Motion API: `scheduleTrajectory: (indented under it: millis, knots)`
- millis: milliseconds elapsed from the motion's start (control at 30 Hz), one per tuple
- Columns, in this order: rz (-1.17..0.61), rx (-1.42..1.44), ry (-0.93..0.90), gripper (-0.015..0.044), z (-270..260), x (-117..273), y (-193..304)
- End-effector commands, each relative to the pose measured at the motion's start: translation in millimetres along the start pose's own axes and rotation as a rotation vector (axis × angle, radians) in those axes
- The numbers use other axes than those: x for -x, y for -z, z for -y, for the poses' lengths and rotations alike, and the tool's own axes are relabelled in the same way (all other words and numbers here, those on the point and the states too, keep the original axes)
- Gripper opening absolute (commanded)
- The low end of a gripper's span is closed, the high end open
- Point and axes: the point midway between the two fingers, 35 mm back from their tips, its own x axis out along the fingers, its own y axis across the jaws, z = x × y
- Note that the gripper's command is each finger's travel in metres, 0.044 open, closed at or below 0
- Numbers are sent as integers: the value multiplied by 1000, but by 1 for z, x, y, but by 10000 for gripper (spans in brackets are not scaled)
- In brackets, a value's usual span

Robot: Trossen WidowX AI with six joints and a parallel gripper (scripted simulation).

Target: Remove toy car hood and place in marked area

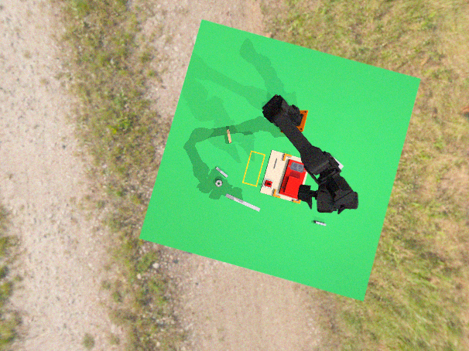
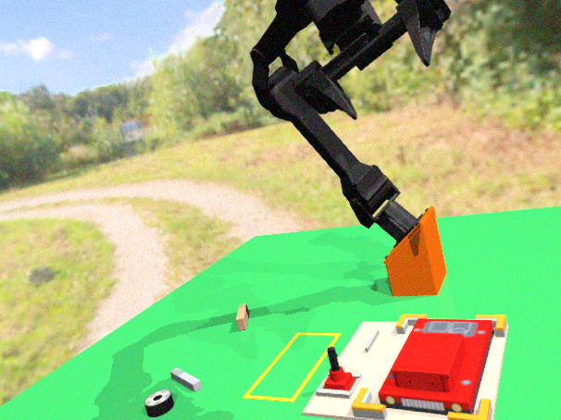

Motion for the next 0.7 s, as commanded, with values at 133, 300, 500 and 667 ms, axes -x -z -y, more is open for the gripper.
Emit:
scheduleTrajectory:
  millis: [133, 300, 500, 667]
  knots:
    - [-220, 6, 140, 440, 32, -60, 54]
    - [-363, 6, 232, 440, 56, -90, 90]
    - [-549, 3, 346, 440, 87, -118, 141]
    - [-712, 0, 442, 440, 113, -133, 186]
